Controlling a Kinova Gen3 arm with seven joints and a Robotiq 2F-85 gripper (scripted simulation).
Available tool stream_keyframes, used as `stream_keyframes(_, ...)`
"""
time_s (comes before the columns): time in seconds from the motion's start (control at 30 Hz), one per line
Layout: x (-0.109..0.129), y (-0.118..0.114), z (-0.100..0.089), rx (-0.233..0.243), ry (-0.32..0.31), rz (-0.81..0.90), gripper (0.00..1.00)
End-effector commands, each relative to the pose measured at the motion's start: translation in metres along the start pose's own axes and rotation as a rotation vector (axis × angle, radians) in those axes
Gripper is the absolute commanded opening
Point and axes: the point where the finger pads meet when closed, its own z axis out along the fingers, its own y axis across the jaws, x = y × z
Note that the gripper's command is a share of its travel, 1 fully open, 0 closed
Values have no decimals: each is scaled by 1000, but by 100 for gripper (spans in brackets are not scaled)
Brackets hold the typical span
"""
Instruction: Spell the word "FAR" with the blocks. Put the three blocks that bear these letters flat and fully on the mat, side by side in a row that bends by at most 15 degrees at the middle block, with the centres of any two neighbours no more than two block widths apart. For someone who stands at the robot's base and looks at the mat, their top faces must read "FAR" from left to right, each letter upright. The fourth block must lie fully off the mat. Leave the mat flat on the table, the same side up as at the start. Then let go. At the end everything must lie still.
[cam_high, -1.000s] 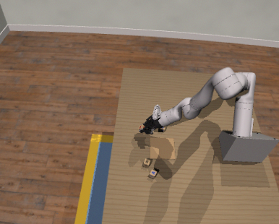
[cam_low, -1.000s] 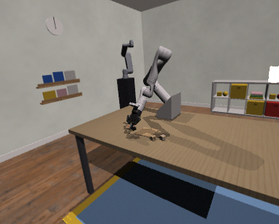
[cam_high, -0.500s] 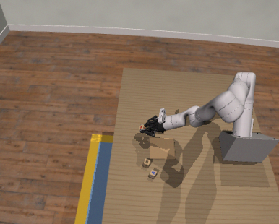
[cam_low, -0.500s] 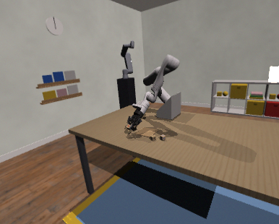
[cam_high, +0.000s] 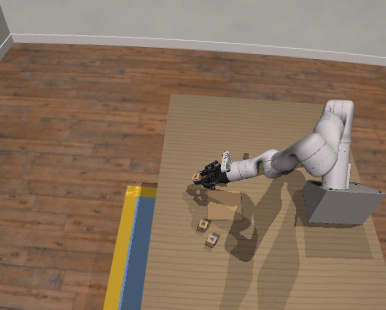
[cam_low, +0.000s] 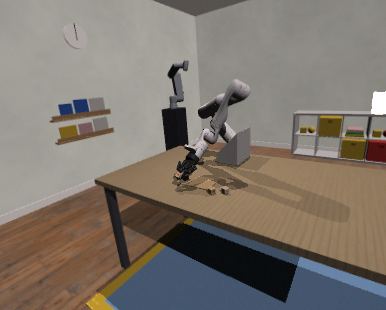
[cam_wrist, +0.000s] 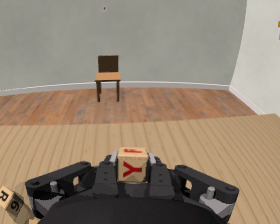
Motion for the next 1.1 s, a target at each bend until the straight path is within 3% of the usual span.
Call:
stream_keyframes(0.0,0,-1,-1,3,5,4,26)
stream_keyframes(0.2,-2,-3,2,6,7,5,26)
stream_keyframes(0.6,-32,-3,19,5,6,0,26)
stream_keyframes(1.07,-41,-3,26,4,7,5,26)
